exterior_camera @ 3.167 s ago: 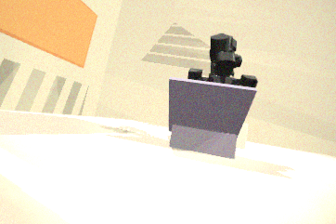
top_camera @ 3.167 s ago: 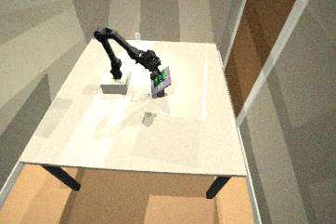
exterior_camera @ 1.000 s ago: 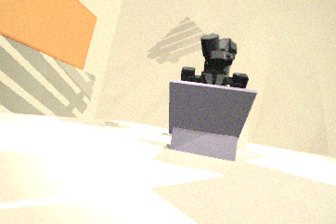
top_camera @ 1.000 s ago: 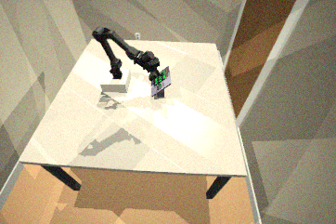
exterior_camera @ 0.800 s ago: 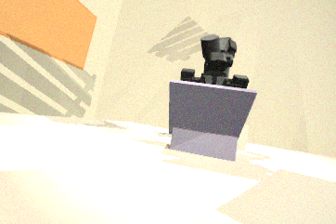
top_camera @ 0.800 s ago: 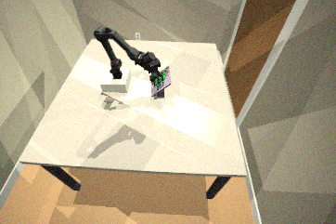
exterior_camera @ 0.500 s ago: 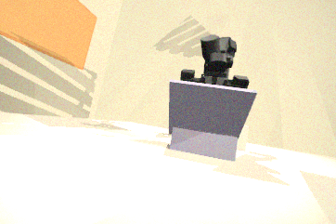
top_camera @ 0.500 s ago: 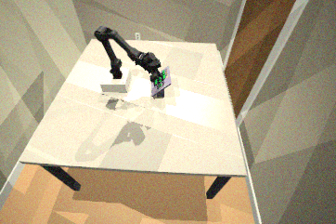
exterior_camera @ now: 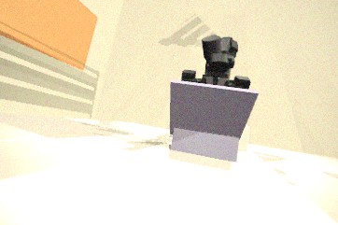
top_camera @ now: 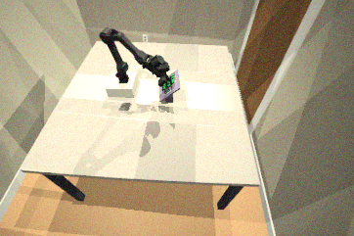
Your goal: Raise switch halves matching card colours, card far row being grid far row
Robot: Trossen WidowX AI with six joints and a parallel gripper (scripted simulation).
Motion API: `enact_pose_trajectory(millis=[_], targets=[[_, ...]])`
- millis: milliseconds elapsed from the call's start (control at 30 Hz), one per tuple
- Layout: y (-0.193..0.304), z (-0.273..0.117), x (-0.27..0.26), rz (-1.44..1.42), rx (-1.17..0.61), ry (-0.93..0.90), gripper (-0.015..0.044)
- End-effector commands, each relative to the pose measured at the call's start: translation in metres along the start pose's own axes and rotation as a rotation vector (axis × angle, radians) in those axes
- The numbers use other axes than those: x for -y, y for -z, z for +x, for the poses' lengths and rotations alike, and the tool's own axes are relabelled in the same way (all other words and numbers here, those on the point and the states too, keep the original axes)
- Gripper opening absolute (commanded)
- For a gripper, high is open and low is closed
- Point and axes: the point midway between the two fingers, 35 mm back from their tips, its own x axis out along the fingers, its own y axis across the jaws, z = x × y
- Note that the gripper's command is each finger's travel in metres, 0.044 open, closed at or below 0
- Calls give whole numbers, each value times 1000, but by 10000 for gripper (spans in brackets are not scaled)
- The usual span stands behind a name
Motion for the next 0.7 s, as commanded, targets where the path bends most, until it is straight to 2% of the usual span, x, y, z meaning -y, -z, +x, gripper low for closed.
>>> enact_pose_trajectory(millis=[0,667], targets=[[2,1,0,5,-4,4,0],[2,4,0,5,-4,4,0]])
